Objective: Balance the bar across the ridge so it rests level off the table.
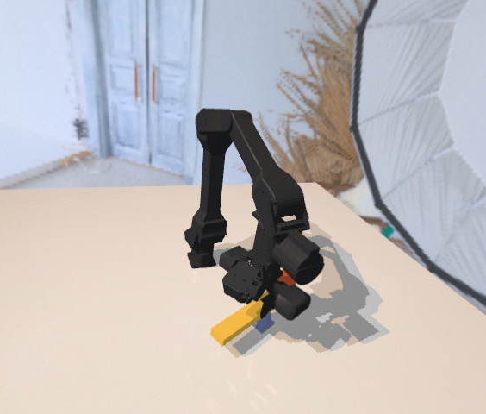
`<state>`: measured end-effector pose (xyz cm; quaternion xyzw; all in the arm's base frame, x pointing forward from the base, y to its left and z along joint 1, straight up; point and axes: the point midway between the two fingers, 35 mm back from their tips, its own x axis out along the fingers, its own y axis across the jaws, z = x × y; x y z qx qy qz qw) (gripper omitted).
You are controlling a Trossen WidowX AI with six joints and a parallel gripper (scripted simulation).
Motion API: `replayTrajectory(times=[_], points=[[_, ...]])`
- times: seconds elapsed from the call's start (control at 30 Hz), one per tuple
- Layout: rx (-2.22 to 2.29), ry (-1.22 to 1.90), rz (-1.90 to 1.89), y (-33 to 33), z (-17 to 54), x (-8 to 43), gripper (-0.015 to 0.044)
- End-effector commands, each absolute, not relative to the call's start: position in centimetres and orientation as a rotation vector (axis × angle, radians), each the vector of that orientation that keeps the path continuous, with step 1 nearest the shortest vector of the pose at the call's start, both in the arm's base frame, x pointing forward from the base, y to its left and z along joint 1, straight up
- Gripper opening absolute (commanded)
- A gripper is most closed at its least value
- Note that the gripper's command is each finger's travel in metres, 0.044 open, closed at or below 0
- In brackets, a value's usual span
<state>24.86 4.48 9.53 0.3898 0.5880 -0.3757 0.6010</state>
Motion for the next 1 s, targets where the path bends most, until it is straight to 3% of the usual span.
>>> replayTrajectory(times=[0.0,0.27,0.6,0.73,0.97], points=[[0.903,1.363,-0.871,4.5,9.5,24.9,0.0185],[0.903,1.363,-0.871,4.5,9.5,24.9,0.0185],[0.903,1.363,-0.871,4.5,9.5,24.9,0.0440],[0.903,1.362,-0.870,4.5,10.3,25.0,0.0440],[0.903,1.362,-0.870,4.5,18.7,24.8,0.0440]])
